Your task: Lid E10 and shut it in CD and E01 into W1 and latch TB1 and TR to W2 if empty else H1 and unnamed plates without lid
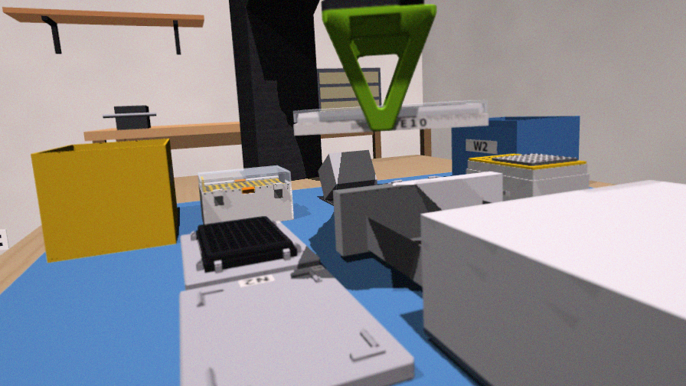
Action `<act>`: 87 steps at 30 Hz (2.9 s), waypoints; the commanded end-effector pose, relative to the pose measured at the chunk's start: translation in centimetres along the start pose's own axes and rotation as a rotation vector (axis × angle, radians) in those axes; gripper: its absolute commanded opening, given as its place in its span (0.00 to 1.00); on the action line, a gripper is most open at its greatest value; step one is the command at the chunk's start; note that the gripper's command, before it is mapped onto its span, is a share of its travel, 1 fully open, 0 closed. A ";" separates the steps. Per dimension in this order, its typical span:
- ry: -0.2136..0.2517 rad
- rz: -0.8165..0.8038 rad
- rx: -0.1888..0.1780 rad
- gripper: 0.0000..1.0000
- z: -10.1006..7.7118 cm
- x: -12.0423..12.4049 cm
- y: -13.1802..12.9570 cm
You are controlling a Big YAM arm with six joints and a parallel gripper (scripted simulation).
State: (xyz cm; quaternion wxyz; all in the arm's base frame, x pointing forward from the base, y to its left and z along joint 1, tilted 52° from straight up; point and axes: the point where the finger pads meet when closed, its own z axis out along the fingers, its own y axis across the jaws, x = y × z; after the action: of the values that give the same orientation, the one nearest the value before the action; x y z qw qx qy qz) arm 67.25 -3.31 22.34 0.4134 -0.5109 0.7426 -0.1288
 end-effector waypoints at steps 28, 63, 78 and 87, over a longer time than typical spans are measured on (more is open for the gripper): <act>-0.020 -0.449 0.054 0.00 -2.0 -7.8 2.8; -0.007 -0.450 0.052 0.00 -1.3 -8.2 2.6; -0.009 -0.447 0.040 0.00 -1.3 -8.2 3.5; -0.004 -0.450 0.045 0.00 -0.3 -7.6 3.0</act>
State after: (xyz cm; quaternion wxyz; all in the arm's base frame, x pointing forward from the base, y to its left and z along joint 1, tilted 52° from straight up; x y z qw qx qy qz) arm 64.86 5.29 23.27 0.3783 -0.6591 0.6119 -0.2193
